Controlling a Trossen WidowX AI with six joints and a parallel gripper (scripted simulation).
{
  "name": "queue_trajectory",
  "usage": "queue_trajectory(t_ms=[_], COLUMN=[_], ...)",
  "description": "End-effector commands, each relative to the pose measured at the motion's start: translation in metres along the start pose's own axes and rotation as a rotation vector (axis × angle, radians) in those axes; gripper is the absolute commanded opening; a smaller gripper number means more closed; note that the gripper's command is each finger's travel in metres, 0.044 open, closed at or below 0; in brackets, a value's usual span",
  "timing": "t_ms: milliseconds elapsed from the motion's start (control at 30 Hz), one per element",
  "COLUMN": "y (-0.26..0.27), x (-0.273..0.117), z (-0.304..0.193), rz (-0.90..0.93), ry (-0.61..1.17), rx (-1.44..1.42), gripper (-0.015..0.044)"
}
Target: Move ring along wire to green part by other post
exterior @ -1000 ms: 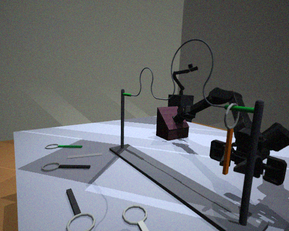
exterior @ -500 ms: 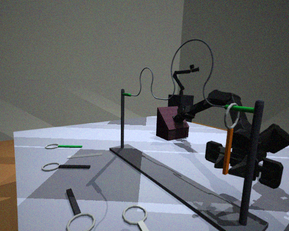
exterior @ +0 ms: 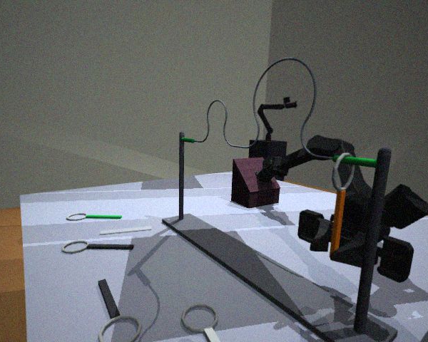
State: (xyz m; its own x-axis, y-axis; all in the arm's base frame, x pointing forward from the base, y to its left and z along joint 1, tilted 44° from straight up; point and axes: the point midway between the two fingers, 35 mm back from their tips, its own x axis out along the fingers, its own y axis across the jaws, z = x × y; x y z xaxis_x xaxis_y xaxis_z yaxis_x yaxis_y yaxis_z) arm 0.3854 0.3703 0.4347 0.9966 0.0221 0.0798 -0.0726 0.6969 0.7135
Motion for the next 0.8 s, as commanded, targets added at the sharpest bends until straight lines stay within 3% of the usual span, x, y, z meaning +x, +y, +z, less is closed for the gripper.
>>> queue_trajectory(t_ms=[0, 733, 767], y=[0.002, 0.002, 0.0009], x=[0.0012, 0.0012, 0.0009], z=[0.0029, 0.0029, 0.0018], rz=[0.005, 0.005, 0.001], ry=[-0.003, -0.003, -0.003], rx=[0.01, 0.01, 0.004], gripper=[0.016, 0.016, 0.0134])
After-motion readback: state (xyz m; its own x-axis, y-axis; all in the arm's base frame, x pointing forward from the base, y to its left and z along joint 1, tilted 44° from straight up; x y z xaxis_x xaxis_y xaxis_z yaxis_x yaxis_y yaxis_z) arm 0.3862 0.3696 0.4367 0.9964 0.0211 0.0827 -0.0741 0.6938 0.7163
